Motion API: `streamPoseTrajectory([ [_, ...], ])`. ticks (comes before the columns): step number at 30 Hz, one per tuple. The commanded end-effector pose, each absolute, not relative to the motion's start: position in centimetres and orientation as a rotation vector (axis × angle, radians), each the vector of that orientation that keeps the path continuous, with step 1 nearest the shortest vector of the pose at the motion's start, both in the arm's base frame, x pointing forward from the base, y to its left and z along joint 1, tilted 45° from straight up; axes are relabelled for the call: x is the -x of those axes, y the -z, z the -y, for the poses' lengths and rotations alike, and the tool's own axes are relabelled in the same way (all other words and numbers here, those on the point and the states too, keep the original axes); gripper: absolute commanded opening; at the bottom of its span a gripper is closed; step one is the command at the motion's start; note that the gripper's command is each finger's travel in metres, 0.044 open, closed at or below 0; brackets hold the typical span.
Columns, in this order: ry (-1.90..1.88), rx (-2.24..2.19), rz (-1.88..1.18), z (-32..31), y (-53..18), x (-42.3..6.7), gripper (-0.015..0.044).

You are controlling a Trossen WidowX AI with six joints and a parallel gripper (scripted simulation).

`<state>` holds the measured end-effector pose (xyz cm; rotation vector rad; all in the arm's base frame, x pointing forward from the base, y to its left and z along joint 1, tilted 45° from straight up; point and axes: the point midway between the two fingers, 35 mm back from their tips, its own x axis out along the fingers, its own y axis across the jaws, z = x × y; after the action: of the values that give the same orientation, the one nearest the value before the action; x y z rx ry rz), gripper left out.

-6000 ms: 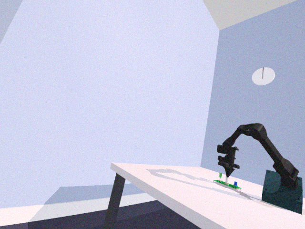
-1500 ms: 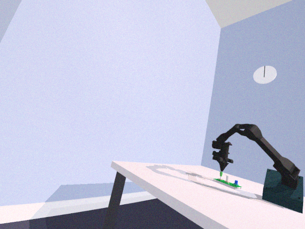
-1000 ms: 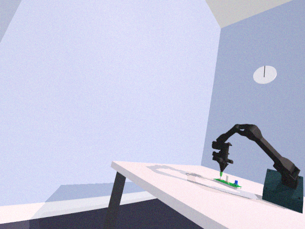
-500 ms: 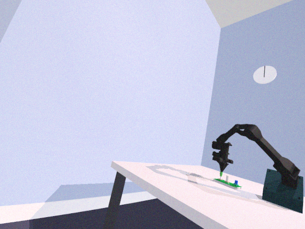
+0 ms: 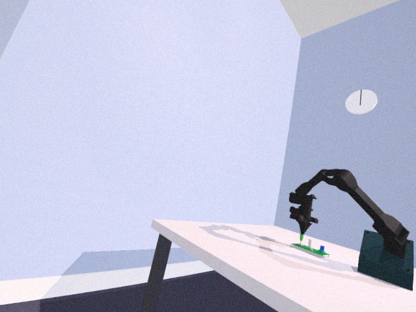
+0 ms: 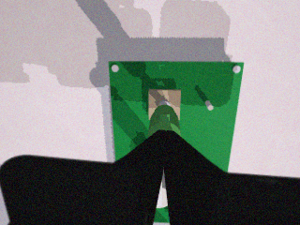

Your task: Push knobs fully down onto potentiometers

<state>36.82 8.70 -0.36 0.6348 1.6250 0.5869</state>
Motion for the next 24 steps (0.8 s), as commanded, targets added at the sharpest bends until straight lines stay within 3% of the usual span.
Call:
streamPoseTrajectory([
  [1,-0.591,-0.635,-1.623,-9.04,0.50,-36.88,0.0000],
  [24,-0.591,-0.636,-1.623,-9.67,1.13,-36.78,0.0000],
])
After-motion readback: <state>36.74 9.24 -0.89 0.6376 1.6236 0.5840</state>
